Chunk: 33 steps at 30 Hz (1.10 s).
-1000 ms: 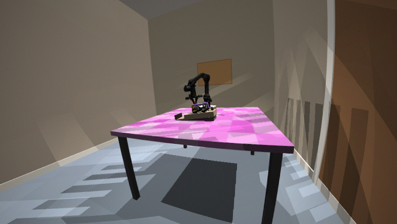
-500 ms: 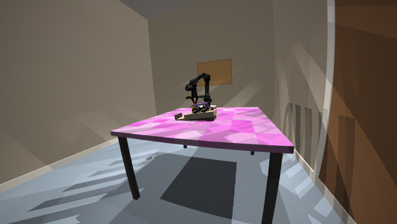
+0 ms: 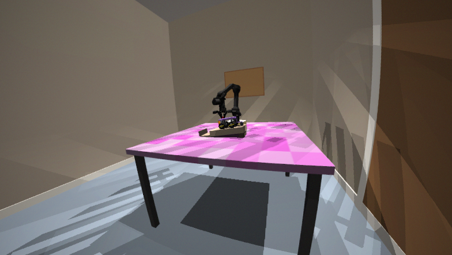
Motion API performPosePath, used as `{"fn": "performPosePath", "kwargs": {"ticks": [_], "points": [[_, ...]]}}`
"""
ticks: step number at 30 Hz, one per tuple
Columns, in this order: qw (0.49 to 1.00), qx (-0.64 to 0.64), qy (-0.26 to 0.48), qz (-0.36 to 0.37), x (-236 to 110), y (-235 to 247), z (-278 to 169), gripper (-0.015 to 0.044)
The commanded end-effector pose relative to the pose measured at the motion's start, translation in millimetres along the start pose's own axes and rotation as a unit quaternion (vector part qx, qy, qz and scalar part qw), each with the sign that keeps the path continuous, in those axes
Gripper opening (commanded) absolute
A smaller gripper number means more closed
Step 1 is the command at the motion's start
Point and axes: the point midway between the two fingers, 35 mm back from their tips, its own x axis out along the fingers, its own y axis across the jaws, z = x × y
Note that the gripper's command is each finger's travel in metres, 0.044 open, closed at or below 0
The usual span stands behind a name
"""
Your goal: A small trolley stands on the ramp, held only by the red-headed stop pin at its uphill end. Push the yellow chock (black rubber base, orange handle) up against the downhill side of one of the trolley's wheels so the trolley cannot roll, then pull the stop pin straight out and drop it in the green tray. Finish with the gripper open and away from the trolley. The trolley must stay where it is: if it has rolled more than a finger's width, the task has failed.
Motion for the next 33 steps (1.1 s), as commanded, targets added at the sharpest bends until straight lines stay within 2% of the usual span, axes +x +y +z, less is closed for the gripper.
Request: {"fn": "performPosePath", "kwargs": {"ticks": [1,6,14,28,33], "points": [[1.0,0.01,0.001,0.004,6,0,9,0.0],[1.0,0.01,0.001,-0.003,7,0,9,0.0],[0.997,0.01,0.001,-0.078,30,-7,9,0.0],[0.996,0.01,0.001,-0.083,68,-27,10,0.0],[0.996,0.01,0.001,-0.083,70,-28,10,0.0]]}}
